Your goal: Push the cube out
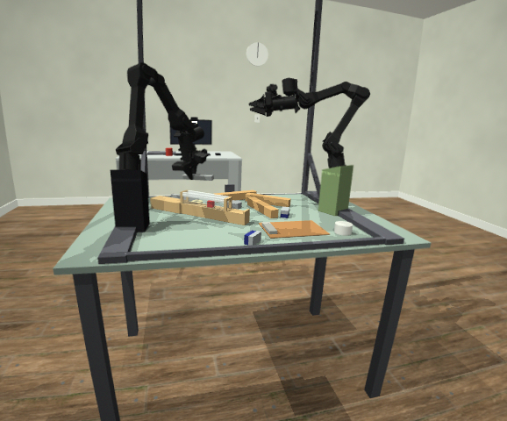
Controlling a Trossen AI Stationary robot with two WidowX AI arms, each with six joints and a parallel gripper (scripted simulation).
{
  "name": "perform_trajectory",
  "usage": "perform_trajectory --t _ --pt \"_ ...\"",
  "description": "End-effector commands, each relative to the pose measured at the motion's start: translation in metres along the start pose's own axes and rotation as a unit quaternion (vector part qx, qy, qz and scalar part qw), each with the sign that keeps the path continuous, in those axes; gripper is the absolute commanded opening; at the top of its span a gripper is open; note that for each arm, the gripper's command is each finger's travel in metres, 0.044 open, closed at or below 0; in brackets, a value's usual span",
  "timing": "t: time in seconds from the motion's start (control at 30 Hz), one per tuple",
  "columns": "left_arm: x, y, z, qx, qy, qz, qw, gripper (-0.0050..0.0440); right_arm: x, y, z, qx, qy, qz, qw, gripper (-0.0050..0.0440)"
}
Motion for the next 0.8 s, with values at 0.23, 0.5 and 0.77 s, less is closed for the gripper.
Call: perform_trajectory --t 0.23,0.5,0.77 --pt "0.000 -0.006 0.001 -0.009 -0.001 -0.001 1.000 0.0400 0.009 0.088 0.022 0.044 -0.038 -0.011 0.998 0.0000" --pt "0.000 -0.006 0.001 -0.009 -0.001 -0.001 1.000 0.0400 -0.007 0.135 0.029 0.076 -0.030 -0.023 0.996 0.0000" --pt "0.000 -0.006 0.001 -0.009 -0.001 -0.001 1.000 0.0400 -0.059 0.102 -0.015 0.040 0.070 -0.019 0.997 0.0000"
Point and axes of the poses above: on each arm, the point midway between the two fingers, 35 mm back from their tips, its own z axis back along the fingers, its own x axis across the jaws, y = z × x, the point moved 5 cm from there along z, back along the fingers, and after that the axes turned 1 degree about -z, right-handed, at the moved point
